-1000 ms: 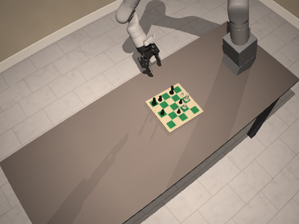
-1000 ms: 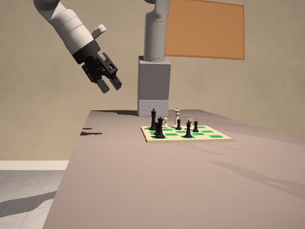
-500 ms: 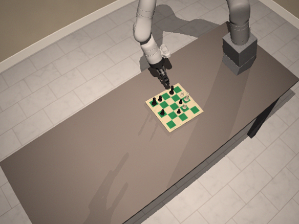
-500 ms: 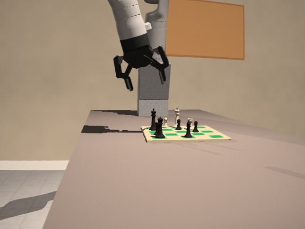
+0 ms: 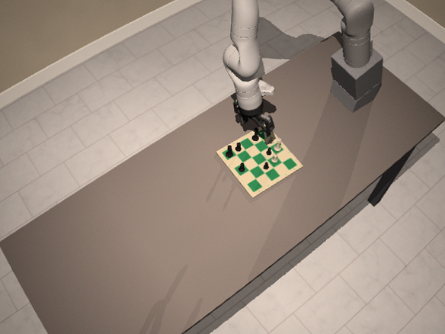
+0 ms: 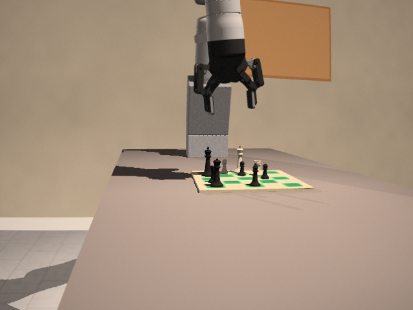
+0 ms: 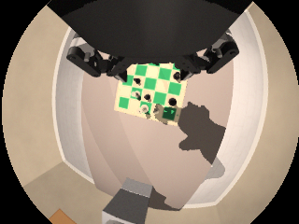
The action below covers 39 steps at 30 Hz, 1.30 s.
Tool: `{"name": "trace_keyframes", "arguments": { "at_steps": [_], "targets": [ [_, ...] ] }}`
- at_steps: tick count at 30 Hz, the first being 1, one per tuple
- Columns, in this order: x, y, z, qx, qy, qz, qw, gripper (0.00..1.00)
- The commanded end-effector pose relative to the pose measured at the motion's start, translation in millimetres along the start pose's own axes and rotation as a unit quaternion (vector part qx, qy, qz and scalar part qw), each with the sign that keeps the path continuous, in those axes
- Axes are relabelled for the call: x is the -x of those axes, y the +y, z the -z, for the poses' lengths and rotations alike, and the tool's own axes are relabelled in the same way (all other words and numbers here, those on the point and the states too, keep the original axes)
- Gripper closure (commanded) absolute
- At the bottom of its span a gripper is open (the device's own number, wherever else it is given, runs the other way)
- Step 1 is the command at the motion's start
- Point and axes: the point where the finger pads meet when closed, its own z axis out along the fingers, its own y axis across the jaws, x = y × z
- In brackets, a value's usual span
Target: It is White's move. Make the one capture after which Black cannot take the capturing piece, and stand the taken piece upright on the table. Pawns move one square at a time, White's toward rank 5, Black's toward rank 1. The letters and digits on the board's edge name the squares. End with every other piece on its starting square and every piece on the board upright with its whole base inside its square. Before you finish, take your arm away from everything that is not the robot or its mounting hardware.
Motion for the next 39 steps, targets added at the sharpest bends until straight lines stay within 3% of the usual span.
{"name": "trace_keyframes", "arguments": {
  "at_steps": [1,39],
  "targets": [
    [6,22,2.7,-0.011,-0.005,0.042,0.999,0.00],
    [10,40,3.0,-0.037,-0.018,0.111,0.993,0.00]
  ]
}}
